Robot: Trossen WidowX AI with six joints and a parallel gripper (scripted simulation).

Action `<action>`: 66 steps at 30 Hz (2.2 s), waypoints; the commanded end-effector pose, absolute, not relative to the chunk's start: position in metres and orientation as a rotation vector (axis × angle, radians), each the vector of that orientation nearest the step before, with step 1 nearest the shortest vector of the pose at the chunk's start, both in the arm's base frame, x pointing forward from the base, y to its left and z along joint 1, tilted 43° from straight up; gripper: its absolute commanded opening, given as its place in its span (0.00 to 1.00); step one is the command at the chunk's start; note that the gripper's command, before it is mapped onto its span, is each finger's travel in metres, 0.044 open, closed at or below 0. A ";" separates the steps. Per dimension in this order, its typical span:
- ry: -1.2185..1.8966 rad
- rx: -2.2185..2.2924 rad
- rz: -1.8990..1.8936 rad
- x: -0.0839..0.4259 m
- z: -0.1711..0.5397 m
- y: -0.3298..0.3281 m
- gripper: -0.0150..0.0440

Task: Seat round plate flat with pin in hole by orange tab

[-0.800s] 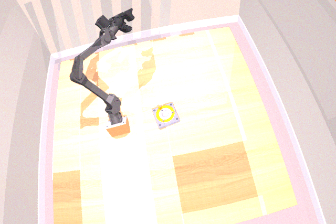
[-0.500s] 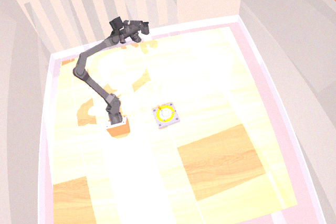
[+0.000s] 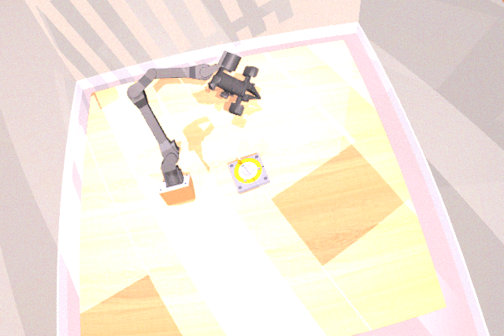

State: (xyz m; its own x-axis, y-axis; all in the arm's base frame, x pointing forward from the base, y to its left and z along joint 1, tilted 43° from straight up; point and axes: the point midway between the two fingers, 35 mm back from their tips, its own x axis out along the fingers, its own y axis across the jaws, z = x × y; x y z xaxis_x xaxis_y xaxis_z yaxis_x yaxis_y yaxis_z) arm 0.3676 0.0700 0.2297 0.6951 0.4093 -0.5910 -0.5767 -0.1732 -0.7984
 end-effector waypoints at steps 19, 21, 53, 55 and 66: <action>1.492 0.667 0.491 0.235 0.057 -0.017 0.25; 1.492 0.667 0.491 0.235 0.057 -0.017 0.25; 1.490 0.669 0.494 0.252 0.027 0.024 0.25; 1.490 0.669 0.494 0.254 0.028 0.024 0.25; 1.490 0.669 0.494 0.256 0.029 0.025 0.25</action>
